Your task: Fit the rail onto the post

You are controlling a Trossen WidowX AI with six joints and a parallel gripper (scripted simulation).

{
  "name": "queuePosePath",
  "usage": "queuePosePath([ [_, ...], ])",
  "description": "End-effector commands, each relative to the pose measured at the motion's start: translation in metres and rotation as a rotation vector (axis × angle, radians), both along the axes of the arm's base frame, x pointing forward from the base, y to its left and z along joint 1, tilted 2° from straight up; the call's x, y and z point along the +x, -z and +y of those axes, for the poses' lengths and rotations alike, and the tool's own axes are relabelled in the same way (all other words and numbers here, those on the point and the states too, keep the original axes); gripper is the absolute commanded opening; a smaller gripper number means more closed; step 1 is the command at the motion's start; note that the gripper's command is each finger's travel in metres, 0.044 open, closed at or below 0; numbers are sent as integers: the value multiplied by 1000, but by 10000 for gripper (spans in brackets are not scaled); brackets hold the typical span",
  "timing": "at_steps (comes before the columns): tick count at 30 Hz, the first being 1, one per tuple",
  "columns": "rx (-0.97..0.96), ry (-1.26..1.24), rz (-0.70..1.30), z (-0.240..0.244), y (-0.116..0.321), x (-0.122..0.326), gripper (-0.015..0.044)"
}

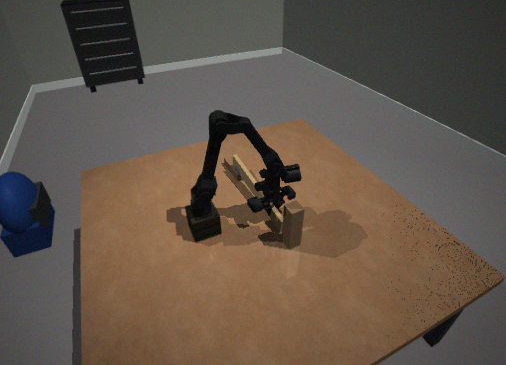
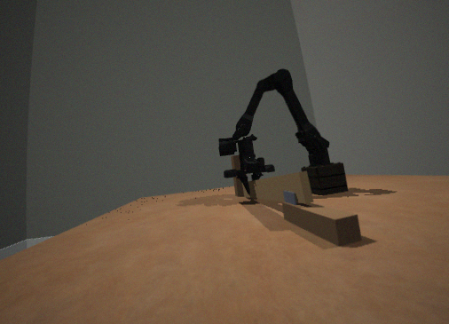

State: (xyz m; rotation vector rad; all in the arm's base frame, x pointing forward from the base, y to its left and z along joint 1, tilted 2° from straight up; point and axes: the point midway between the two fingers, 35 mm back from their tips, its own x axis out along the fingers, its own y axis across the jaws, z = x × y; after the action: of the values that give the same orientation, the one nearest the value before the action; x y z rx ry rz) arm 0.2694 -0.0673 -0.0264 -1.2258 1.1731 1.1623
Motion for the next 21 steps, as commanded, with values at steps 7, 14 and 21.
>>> queuePosePath([
  [7,2,-1,-5,0,-7,1,0],
  [14,1,-1,-5,0,-11,2,0],
  [21,1,-1,-5,0,-14,2,0],
])
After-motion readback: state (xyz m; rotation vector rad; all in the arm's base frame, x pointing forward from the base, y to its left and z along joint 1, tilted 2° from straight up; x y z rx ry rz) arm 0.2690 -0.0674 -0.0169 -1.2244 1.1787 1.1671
